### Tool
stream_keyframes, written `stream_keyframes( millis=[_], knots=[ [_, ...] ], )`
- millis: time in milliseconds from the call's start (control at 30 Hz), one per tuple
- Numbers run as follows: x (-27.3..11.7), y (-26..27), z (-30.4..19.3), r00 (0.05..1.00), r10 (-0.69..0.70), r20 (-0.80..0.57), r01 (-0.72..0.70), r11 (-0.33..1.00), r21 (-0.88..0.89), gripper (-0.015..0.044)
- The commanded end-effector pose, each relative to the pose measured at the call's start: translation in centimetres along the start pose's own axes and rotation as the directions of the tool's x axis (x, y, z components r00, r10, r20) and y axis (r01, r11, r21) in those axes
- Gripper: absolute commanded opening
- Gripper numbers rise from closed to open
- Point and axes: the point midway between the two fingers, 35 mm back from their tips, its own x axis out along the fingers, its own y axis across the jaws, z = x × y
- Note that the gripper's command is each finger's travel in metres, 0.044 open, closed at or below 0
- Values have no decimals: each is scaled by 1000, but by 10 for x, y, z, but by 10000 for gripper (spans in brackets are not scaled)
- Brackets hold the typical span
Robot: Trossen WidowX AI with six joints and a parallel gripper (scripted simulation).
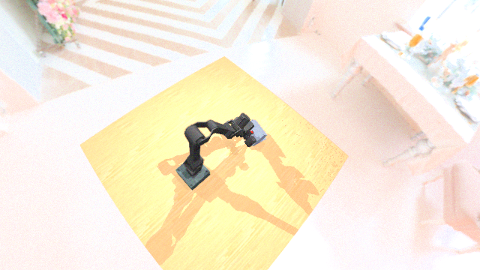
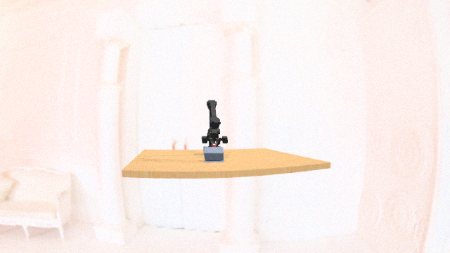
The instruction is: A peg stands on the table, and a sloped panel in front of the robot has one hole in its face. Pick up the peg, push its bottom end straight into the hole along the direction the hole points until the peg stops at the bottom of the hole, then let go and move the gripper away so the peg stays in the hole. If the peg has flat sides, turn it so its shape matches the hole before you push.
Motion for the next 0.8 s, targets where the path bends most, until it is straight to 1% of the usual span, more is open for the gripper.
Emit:
stream_keyframes(
  millis=[0,767],
  knots=[
    [3,1,0,1000,3,-1,-3,1000,-4,0],
    [14,1,-1,1000,3,-1,-3,1000,-4,0]
  ],
)
